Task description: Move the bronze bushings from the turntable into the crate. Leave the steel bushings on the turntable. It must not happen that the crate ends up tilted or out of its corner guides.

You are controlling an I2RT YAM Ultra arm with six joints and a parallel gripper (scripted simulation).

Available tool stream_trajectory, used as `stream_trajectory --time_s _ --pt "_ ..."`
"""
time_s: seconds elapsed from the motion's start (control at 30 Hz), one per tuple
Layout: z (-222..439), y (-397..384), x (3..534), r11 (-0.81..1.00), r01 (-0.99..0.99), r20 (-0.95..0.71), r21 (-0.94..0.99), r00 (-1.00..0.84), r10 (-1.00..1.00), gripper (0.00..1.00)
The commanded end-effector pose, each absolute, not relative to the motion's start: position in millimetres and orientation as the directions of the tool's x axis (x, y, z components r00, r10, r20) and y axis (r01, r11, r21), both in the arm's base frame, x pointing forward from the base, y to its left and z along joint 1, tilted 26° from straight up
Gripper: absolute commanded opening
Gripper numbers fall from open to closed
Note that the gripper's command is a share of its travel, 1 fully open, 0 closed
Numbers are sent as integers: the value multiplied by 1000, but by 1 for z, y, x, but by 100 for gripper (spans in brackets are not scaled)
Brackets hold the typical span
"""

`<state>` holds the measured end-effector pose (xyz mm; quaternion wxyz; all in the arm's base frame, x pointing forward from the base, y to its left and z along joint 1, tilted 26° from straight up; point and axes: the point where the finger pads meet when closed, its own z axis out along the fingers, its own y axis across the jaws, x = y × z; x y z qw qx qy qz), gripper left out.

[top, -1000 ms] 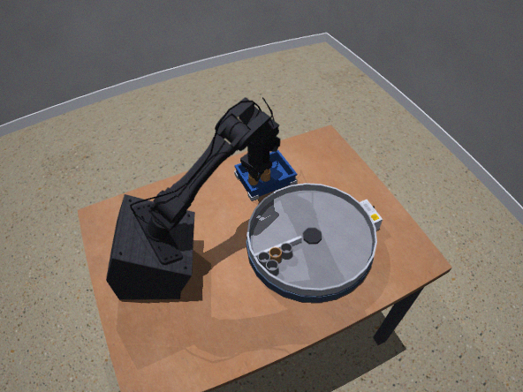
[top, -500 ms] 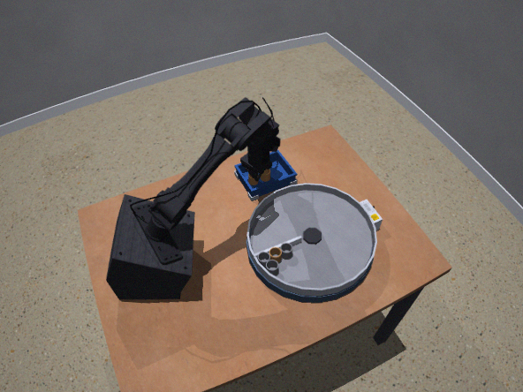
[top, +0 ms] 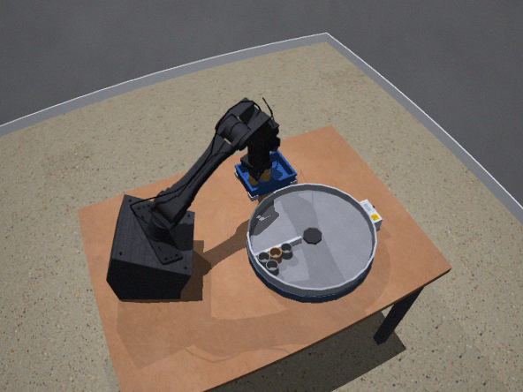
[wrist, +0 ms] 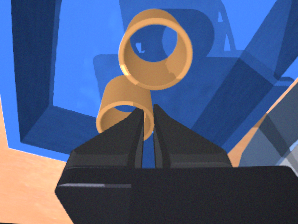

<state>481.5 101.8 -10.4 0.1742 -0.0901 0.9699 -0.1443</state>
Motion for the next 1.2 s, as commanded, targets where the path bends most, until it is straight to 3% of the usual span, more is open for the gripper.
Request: stream_trajectory --time_s 0.0,1.17 --pt "-1 111 479 942 -140 -333 -306 -911 -244 0" --pt "3 110 479 941 -144 -330 -307 -911 -247 0"
